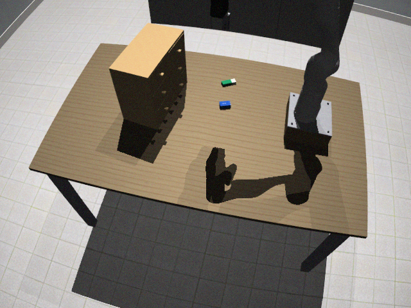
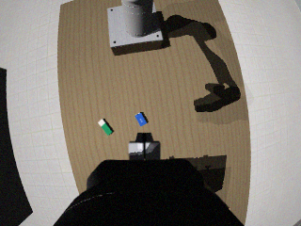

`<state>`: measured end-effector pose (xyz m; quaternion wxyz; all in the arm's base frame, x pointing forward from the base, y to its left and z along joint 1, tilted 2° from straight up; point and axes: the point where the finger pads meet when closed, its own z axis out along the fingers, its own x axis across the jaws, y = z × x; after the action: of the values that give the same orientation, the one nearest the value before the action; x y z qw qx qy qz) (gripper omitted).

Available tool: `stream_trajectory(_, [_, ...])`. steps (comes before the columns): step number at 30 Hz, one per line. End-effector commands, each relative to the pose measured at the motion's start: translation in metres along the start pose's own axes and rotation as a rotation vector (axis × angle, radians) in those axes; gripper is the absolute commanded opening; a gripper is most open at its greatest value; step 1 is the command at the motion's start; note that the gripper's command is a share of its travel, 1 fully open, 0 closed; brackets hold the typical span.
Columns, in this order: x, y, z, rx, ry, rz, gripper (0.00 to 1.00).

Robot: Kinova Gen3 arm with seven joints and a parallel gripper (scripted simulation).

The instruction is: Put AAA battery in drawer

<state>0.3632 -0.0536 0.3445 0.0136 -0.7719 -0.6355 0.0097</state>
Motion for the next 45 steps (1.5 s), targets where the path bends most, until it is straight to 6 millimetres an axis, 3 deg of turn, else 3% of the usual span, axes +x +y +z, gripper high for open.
stream_trajectory(1, [-0.0026, 0.0003, -0.0007, 0.001, -0.007, 0.008, 0.00])
stream_trajectory(41, [-0.0026, 0.0003, -0.0007, 0.001, -0.007, 0.008, 0.00])
stream_trajectory(42, [-0.0026, 0.0003, -0.0007, 0.001, -0.007, 0.008, 1.00])
stream_trajectory(45, [-0.0026, 0.0003, -0.0007, 0.001, -0.007, 0.008, 1.00])
